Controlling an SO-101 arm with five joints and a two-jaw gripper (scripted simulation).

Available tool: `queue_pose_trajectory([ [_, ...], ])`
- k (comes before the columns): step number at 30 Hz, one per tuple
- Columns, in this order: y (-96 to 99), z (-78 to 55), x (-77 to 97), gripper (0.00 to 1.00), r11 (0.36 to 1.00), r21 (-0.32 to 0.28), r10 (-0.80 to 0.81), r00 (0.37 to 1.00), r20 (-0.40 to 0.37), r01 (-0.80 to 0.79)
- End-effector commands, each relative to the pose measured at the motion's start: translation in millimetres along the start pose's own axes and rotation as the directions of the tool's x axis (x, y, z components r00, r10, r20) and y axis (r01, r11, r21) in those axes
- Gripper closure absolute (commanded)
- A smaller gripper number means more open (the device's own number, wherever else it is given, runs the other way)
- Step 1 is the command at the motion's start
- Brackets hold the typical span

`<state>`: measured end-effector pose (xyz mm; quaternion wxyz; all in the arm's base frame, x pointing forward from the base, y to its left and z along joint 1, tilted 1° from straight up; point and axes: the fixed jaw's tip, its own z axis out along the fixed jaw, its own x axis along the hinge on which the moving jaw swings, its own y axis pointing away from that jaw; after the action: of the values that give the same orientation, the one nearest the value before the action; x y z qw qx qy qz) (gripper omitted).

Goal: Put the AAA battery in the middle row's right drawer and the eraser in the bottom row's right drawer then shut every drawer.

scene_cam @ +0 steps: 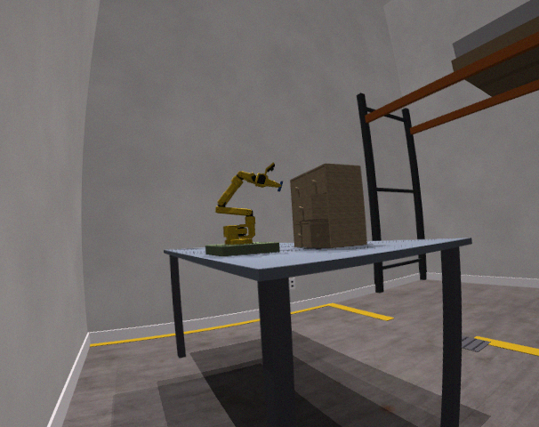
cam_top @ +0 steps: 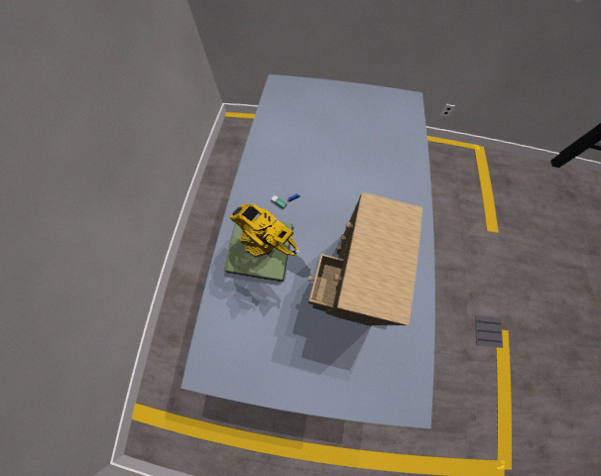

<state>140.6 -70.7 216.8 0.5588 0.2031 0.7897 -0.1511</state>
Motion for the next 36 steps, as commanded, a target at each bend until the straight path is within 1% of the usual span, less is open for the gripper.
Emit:
queue_pose_trajectory([
  [1,0.9,9.0,-1.1,1.0,1.0,-0.006,0.0,1.0,-0.01,0.0],
  [11,1.1,38.7,-10.9,1.0,1.0,-0.007,0.0,1.0,-0.01,0.0],
  [36,1.3,39.1,-10.6,1.0,1.0,-0.007,-0.001,1.0,-0.011,0.001],
])
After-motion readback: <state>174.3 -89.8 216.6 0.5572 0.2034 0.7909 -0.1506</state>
